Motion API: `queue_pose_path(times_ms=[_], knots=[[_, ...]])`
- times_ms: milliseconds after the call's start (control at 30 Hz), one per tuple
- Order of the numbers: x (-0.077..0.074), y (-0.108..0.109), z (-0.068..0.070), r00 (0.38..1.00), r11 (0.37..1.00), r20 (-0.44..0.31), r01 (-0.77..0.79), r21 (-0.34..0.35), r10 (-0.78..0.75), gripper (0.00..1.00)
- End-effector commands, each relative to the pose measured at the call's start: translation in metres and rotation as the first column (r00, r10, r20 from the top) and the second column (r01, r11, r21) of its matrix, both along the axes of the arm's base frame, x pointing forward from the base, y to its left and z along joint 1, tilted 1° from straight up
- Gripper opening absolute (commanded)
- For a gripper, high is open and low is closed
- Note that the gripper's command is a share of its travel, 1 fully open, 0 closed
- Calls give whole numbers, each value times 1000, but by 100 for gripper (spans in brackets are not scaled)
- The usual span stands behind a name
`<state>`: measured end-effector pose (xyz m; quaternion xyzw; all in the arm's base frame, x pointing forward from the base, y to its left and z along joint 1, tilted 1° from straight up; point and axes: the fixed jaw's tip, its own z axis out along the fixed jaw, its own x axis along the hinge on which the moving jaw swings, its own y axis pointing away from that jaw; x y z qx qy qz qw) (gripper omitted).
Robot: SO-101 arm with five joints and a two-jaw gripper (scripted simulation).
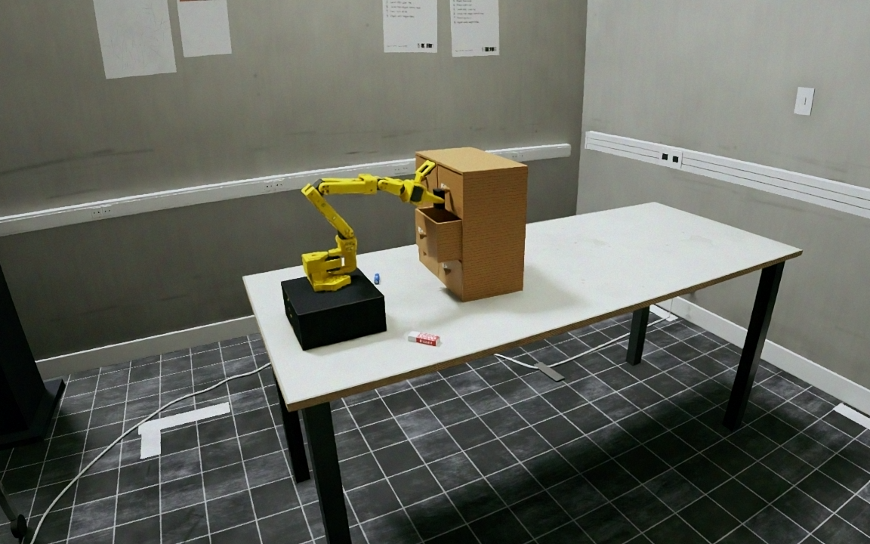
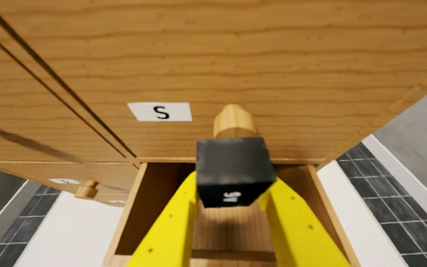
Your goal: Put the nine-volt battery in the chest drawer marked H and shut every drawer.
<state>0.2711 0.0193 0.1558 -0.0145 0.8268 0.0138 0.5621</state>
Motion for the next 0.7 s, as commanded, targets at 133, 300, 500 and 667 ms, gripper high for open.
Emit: queue_pose_path(times_ms=[133,300,500,667], knots=[[4,-2,9,1000,1000,24,5,-6,-4,0],[4,-2,9,1000,1000,24,5,-6,-4,0],[3,-2,4,1000,1000,24,4,-6,-4,0],[2,-1,-7,1000,1000,24,2,-6,-2,0]])
